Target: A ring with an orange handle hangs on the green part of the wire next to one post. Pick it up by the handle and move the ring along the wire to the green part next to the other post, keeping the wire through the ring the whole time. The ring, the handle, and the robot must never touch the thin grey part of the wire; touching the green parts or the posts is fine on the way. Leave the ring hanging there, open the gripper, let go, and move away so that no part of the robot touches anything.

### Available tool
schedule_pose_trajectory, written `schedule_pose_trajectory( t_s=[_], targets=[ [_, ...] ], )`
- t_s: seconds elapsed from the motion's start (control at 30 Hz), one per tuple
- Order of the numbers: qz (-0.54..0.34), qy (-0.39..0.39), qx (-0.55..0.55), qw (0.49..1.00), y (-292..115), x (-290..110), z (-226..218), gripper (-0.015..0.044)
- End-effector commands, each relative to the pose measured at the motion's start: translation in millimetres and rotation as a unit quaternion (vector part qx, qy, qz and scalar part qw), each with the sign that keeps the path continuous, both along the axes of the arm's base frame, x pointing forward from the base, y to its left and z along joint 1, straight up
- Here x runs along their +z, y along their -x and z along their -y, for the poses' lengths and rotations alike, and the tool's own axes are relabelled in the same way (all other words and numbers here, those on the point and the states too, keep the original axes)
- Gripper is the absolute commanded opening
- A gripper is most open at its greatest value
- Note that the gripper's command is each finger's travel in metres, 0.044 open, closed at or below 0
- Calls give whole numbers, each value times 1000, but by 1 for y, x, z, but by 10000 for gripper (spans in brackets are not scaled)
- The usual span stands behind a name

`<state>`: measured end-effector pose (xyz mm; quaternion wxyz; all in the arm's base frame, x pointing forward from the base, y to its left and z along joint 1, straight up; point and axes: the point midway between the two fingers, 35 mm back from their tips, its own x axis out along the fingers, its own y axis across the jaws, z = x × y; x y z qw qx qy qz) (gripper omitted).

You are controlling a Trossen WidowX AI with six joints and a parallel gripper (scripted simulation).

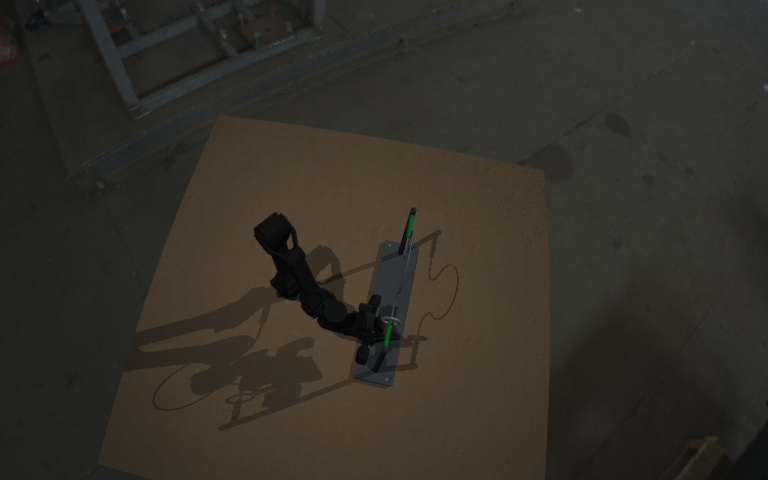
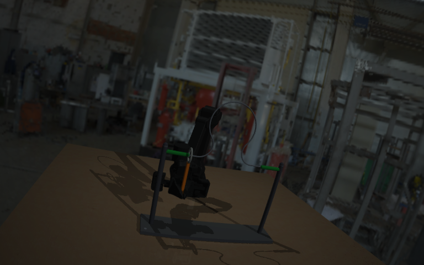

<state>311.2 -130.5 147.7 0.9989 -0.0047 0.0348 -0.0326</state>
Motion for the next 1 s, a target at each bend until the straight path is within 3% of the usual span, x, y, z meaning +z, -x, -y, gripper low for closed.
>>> schedule_pose_trajectory(
  t_s=[0.0,0.53,0.97],
  targets=[
    [1,-5,-1,1000,0,0,-5,-150],
    [4,-45,0,999,-2,0,-29,-150],
    [11,-143,1,990,-4,6,-66,-150]
  ],
)
